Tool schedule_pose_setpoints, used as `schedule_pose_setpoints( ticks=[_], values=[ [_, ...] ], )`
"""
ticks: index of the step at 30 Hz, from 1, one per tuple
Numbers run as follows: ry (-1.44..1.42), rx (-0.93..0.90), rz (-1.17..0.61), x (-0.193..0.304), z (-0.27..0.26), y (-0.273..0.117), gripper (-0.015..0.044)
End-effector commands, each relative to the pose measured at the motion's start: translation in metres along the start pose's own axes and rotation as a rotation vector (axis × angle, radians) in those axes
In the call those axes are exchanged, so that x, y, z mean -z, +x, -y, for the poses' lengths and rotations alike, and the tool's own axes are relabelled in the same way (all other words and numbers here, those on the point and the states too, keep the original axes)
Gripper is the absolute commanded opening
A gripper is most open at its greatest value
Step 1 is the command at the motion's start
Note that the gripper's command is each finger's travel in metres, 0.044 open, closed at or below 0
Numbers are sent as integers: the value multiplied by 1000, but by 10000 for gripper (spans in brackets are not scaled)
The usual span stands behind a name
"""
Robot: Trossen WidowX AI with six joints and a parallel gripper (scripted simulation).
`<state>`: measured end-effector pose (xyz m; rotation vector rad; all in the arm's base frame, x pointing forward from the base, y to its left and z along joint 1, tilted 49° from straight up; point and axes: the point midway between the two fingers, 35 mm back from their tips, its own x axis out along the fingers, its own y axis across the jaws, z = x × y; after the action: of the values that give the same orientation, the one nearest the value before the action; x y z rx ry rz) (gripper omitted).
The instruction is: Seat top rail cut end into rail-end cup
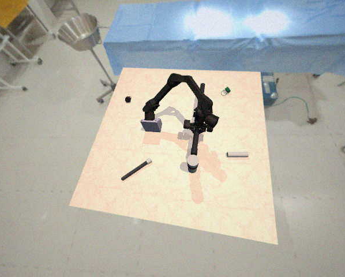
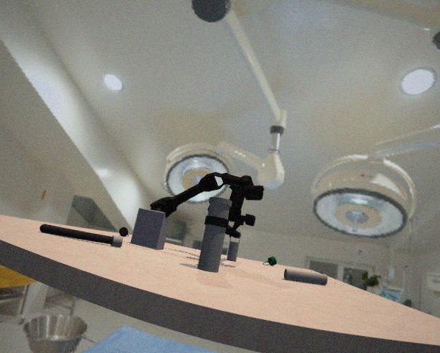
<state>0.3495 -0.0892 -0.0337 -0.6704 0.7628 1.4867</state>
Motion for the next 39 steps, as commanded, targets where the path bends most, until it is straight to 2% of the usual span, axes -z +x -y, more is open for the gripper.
schedule_pose_setpoints(
  ticks=[1,39],
  values=[
    [2,8,-14,7,-1,-5,0],
    [1,8,-15,22,-1,-6,0]
  ],
)
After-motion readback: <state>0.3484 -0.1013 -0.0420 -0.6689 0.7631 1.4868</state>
